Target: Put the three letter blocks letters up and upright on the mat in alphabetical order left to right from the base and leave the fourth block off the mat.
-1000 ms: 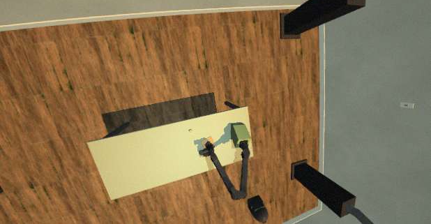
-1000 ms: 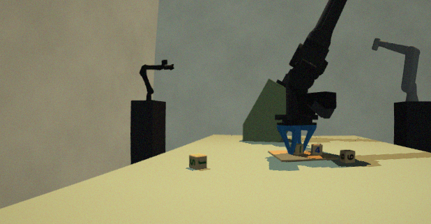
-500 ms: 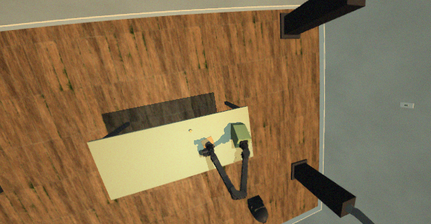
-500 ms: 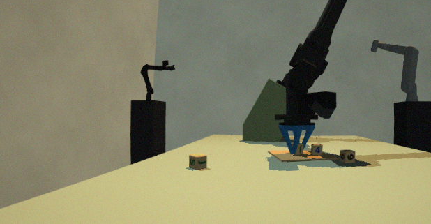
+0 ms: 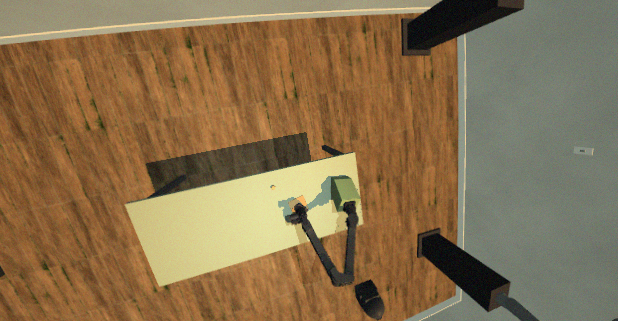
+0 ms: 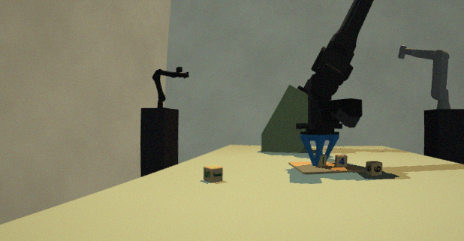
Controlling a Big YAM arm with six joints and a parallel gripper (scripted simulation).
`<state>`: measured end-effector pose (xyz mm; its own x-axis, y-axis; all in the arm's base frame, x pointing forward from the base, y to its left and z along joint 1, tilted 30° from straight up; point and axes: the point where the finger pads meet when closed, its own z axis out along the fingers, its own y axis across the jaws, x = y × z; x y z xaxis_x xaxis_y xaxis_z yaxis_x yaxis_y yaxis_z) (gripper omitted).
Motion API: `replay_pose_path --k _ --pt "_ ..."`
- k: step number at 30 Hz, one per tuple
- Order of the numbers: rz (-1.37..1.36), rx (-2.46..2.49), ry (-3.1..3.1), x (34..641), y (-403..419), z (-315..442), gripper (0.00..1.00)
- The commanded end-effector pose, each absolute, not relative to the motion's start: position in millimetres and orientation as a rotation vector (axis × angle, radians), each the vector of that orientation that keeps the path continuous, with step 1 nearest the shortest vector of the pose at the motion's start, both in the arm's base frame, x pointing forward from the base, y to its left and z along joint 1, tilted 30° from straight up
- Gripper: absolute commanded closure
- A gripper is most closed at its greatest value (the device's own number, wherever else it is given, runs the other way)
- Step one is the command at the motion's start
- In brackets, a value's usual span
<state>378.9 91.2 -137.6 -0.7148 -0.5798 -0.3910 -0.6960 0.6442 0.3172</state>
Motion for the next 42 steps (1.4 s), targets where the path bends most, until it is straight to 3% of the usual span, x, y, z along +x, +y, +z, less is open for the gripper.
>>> replay_pose_path --k 1,20,34,42 --pt "0.635 -1.027 2.582 393.5 93.0 -126.6 0.78" --pt "0.637 -1.018 2.592 388.2 80.1 -121.3 0.78" --pt "0.614 -1.021 2.568 395.3 35.1 -39.1 0.78" --pt "0.644 -1.018 2.602 379.7 33.1 -45.2 0.78"
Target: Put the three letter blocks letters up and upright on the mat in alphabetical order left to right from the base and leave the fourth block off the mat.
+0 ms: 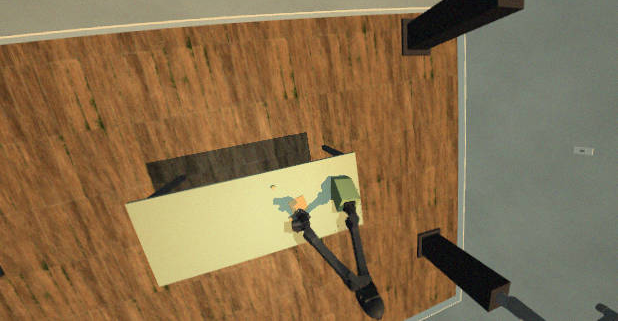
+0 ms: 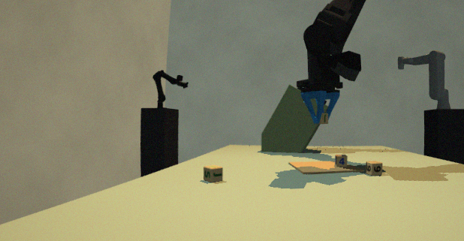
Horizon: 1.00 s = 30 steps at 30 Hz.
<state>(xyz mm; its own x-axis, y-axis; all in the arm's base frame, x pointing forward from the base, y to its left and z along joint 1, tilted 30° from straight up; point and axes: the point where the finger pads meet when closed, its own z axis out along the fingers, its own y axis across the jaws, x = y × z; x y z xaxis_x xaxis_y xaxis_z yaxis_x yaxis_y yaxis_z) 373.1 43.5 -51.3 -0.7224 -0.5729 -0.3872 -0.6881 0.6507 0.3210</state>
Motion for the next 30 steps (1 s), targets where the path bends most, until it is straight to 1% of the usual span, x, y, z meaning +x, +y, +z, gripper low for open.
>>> replay_pose_path --k 1,8,10,12,15,21,26,30 --pt "0.627 -1.020 2.586 383.3 32.6 -38.6 0.78" --pt "0.612 -1.063 2.557 386.1 32.6 -38.4 0.78" --pt "0.585 -1.197 2.477 389.5 39.5 -35.3 0.78" --pt "0.585 -1.197 2.477 389.5 39.5 -35.3 0.78" --pt "0.524 -1.465 2.285 396.6 48.7 -30.0 0.78" --pt "0.458 -1.734 2.065 397.1 51.8 -30.2 0.78" --pt "0.382 -1.902 1.860 395.5 45.0 -30.9 0.78" --pt "0.382 -1.902 1.860 395.5 45.0 -30.9 0.78"
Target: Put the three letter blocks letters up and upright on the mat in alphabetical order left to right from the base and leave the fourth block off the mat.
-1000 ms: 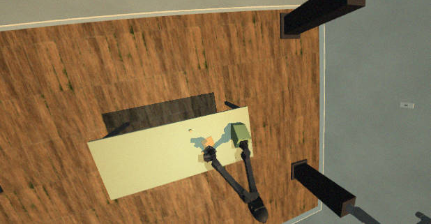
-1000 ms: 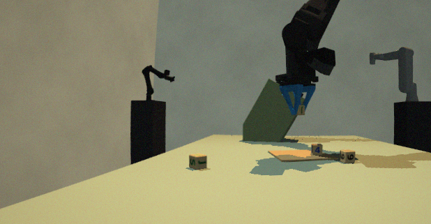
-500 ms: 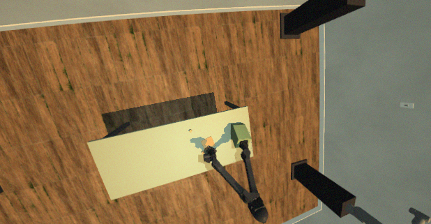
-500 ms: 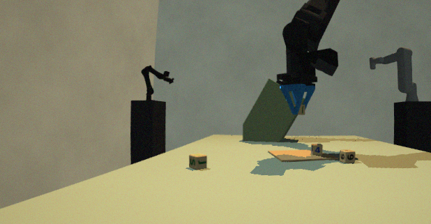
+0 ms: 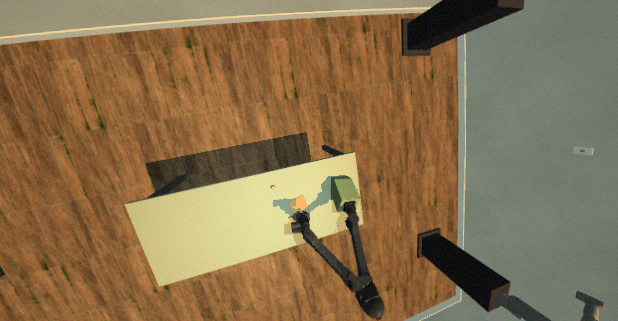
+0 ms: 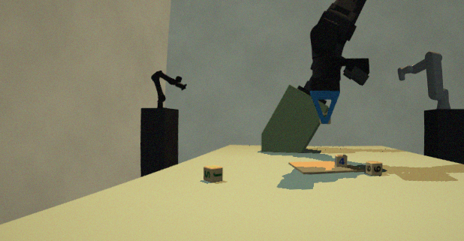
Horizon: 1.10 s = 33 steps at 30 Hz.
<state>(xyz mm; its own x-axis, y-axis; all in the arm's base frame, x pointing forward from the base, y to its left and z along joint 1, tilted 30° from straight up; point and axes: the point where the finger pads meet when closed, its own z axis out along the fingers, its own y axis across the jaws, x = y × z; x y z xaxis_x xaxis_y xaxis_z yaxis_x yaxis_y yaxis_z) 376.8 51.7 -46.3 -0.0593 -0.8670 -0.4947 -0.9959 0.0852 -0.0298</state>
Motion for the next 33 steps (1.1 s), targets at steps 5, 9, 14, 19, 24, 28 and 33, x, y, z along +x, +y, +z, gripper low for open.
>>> replay_pose_path --k 5,9,14,19,24,28,33 --pt "0.382 -1.903 1.860 395.5 44.9 -31.0 0.78" --pt "0.385 -1.916 1.849 394.7 48.7 -38.2 0.78" --pt "0.415 -1.951 1.831 382.3 61.3 -55.1 0.78" --pt "0.423 -1.932 1.855 382.4 66.5 -64.8 0.78" --pt "0.427 -1.934 1.860 380.9 77.7 -86.2 0.78" --pt "0.416 -1.933 1.854 387.6 87.0 -101.3 0.78" --pt "0.410 -1.932 1.850 391.8 93.2 -111.2 0.78"
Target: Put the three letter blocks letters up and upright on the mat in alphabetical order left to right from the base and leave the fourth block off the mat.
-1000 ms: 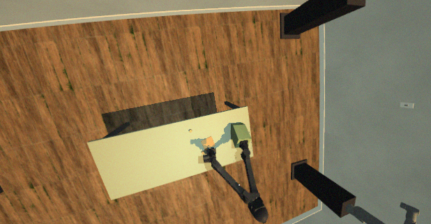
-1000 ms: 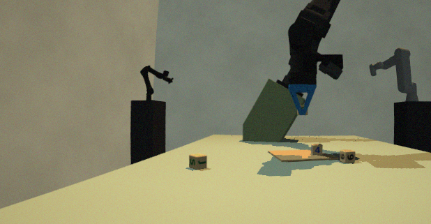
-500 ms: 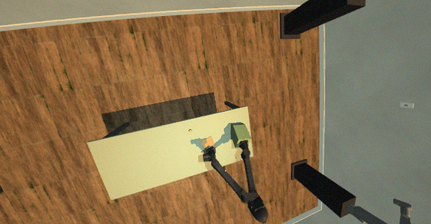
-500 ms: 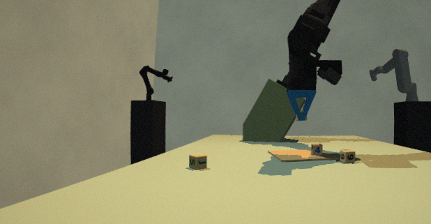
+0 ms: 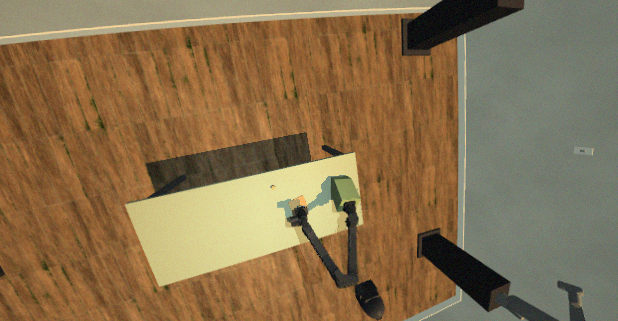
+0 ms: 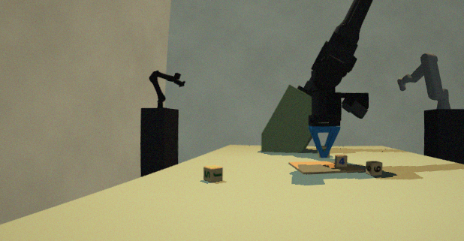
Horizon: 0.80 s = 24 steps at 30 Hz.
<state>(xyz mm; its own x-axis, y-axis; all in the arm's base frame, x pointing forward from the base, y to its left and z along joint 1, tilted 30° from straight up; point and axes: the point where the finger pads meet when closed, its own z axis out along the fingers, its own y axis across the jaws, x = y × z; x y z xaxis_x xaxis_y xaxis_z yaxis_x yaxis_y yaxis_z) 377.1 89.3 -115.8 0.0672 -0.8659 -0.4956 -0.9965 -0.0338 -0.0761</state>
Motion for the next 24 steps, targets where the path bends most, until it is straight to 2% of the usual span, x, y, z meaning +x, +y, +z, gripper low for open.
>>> replay_pose_path --k 1,7,24 --pt "0.374 -1.926 1.827 401.4 95.3 -101.1 0.78" --pt "0.416 -1.932 1.853 390.0 101.6 -126.9 0.78" --pt "0.389 -1.918 1.845 397.6 99.0 -115.6 0.78"
